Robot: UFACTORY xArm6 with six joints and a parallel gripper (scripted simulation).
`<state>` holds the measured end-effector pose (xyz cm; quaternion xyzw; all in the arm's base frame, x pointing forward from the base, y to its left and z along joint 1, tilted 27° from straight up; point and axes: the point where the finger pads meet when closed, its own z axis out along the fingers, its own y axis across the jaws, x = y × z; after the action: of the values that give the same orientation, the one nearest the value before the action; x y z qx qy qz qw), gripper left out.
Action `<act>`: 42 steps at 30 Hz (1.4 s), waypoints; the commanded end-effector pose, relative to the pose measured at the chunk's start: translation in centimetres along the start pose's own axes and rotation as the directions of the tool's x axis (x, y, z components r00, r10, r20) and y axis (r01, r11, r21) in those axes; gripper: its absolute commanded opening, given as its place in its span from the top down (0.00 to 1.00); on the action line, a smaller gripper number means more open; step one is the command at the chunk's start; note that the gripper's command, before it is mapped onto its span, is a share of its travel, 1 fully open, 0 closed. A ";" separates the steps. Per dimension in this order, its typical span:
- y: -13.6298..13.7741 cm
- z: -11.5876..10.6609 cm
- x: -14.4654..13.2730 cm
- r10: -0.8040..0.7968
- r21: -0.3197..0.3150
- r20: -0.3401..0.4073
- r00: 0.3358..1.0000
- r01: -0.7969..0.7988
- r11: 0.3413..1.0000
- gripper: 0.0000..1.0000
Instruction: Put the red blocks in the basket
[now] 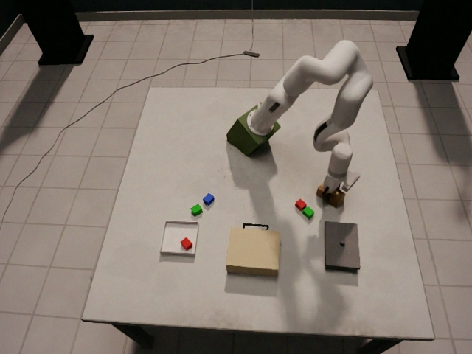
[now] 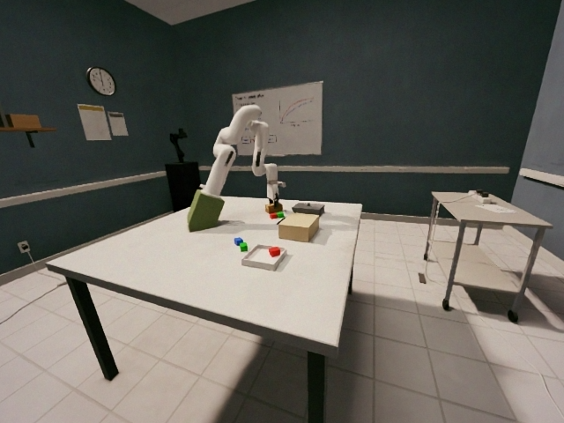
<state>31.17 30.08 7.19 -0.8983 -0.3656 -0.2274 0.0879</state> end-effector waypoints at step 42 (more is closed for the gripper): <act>-0.2 -14.0 0.3 0.000 -0.014 0.015 1.000 0.000 1.000 0.27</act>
<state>27.06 25.86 18.46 -0.8829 -0.3761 -0.2460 0.1361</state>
